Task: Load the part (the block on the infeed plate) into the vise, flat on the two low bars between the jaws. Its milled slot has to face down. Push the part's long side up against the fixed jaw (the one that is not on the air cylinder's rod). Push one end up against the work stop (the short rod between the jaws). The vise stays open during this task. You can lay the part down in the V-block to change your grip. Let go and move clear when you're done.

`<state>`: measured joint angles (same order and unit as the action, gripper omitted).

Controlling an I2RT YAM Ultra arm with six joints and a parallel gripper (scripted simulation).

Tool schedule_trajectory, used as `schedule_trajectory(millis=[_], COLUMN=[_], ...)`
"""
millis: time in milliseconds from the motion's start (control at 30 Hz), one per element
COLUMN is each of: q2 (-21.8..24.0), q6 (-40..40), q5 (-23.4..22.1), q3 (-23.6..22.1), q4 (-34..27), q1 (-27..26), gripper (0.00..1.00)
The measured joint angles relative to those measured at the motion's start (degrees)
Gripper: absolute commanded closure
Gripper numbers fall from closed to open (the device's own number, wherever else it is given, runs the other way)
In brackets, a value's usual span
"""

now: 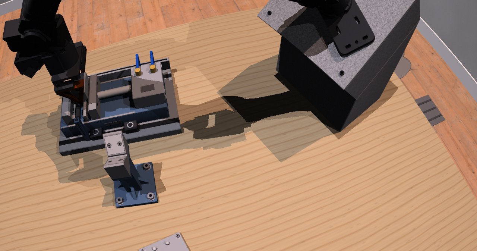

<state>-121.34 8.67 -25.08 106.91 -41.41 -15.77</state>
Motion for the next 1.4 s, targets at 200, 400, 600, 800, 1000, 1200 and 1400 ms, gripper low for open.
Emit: schedule_trajectory(millis=[200, 400, 600, 800, 1000, 1200, 1400], q2=[0.0, 0.0, 0.0, 0.0, 0.1, 1.8, 3.8], q6=[0.0, 0.0, 0.0, 0.0, 0.1, 0.6, 1.3], q5=[0.0, 0.0, 0.0, 0.0, 0.0, -0.1, -0.5], q3=[0.0, 0.0, 0.0, 0.0, 0.0, 0.0, 0.0], q4=[0.0, 0.0, 0.0, 0.0, -0.8, -2.3, -3.9], q1=[0.0, 0.0, 0.0, 0.0, 0.0, -0.1, -1.2], gripper=[0.26, 0.26, 0.26, 0.26, 0.26, 0.26, 0.26])
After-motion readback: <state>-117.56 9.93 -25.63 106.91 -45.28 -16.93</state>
